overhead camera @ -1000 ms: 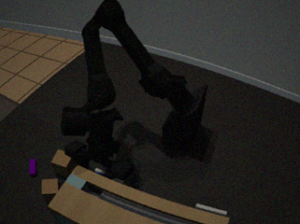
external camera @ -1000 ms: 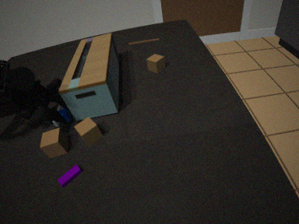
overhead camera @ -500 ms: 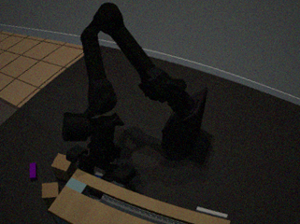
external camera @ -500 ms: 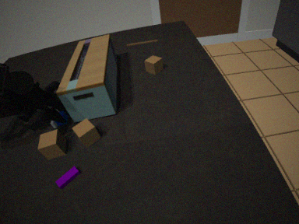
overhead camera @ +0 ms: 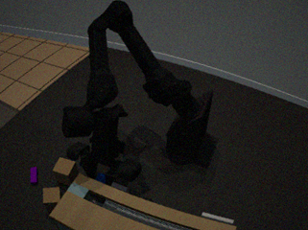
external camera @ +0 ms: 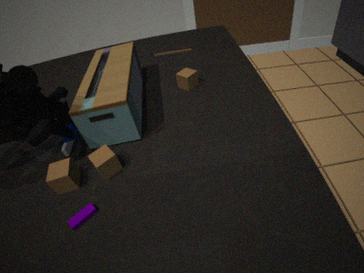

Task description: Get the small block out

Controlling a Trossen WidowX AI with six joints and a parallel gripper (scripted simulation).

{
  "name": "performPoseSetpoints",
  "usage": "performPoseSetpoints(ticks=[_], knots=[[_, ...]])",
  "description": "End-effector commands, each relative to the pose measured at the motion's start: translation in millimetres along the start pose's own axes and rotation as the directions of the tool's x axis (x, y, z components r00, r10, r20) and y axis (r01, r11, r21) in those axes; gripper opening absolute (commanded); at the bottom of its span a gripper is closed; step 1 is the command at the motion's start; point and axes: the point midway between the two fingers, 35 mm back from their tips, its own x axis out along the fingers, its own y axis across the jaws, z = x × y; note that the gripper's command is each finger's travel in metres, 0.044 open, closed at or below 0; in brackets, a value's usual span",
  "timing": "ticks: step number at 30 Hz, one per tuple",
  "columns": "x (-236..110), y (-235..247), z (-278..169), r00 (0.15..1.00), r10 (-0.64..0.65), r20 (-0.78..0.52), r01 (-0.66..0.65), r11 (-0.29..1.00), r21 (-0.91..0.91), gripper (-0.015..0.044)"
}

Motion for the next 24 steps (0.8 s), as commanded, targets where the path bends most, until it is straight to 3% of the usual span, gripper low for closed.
performPoseSetpoints(ticks=[1,9,16,24], knots=[[-20.9,7.4,-10.2,1.000,0.020,-0.010,-0.020,0.999,0.030,0.0000],[-24.7,7.4,-10.9,1.000,0.022,-0.008,-0.022,1.000,0.005,0.0000],[-29.2,3.0,-10.2,1.000,0.020,0.008,-0.017,0.962,-0.271,0.0000],[-34.8,-1.6,-9.2,1.000,0.020,0.025,-0.002,0.824,-0.567,0.0000]])
